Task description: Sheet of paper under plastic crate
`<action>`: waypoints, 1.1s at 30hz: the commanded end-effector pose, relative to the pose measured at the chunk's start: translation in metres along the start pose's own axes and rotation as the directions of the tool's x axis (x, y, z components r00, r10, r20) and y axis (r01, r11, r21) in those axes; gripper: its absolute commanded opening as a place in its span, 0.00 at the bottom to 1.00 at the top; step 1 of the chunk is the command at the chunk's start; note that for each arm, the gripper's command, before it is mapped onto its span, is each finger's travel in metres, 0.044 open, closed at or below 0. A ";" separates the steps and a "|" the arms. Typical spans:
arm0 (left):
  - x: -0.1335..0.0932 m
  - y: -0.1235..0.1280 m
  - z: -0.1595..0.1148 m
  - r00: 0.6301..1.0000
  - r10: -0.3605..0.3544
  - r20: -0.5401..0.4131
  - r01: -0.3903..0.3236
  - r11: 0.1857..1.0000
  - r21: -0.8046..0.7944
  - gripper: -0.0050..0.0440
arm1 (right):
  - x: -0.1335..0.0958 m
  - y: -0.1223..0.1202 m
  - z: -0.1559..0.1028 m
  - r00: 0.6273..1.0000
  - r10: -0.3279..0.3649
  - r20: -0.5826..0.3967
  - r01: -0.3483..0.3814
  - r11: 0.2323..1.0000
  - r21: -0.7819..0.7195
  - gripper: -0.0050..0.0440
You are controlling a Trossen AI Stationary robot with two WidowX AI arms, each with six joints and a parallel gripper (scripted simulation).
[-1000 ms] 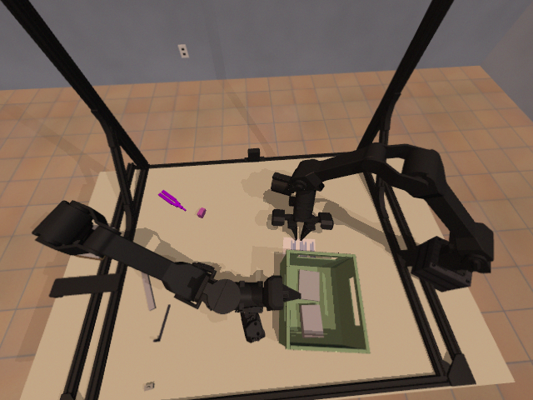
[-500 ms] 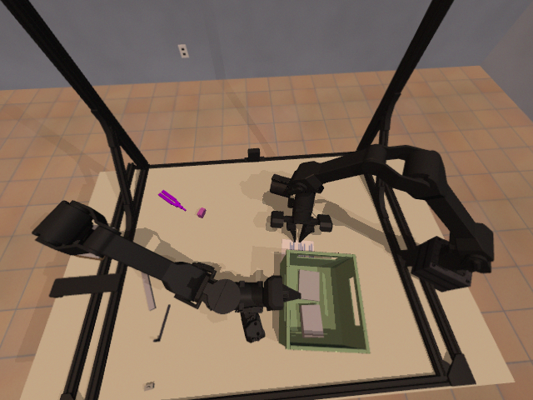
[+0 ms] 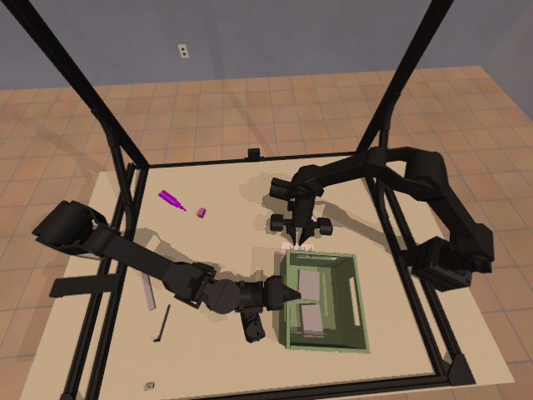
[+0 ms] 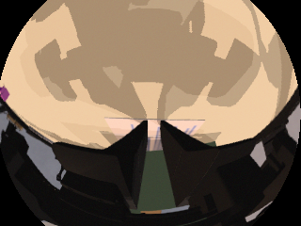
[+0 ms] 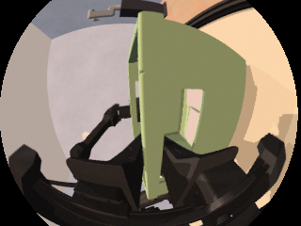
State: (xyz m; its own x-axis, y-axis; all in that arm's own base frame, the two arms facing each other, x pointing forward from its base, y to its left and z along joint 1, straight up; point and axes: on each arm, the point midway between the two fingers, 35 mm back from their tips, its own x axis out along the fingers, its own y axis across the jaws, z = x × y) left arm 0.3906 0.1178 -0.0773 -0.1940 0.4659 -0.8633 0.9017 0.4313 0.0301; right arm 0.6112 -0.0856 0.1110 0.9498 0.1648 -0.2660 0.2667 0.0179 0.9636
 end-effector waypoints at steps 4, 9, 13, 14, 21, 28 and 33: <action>0.012 -0.008 -0.005 1.000 -0.029 0.002 0.029 1.000 0.010 0.22 | -0.006 0.040 0.000 0.997 0.081 0.002 -0.081 0.997 -0.019 0.10; 0.013 -0.009 -0.008 1.000 -0.029 0.002 0.029 1.000 0.010 0.22 | -0.006 0.040 0.000 0.997 0.081 0.002 -0.081 0.997 -0.019 0.10; 0.015 -0.009 -0.011 1.000 -0.029 0.001 0.029 1.000 0.010 0.22 | -0.006 0.040 0.000 0.997 0.081 0.002 -0.081 0.997 -0.019 0.10; 0.015 -0.009 -0.011 1.000 -0.029 0.001 0.029 1.000 0.010 0.22 | -0.006 0.040 0.000 0.997 0.081 0.002 -0.081 0.997 -0.019 0.10; 0.019 -0.009 -0.017 1.000 -0.029 0.001 0.029 1.000 0.010 0.22 | -0.006 0.040 0.000 0.997 0.081 0.002 -0.081 0.997 -0.019 0.10; 0.021 -0.009 -0.021 1.000 -0.029 0.001 0.029 1.000 0.010 0.22 | -0.006 0.040 0.000 0.997 0.081 0.002 -0.081 0.997 -0.019 0.10; 0.023 -0.009 -0.025 1.000 -0.029 0.001 0.029 1.000 0.010 0.22 | -0.006 0.040 0.000 0.997 0.081 0.002 -0.081 0.997 -0.019 0.10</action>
State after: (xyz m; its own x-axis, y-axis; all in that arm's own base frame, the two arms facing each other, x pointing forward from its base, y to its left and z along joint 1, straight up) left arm 0.3790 0.1413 -0.0775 -0.1964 0.4688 -0.8612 0.9019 0.4310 0.0289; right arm 0.6112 -0.0856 0.1111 0.9498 0.1648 -0.2659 0.2666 0.0179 0.9636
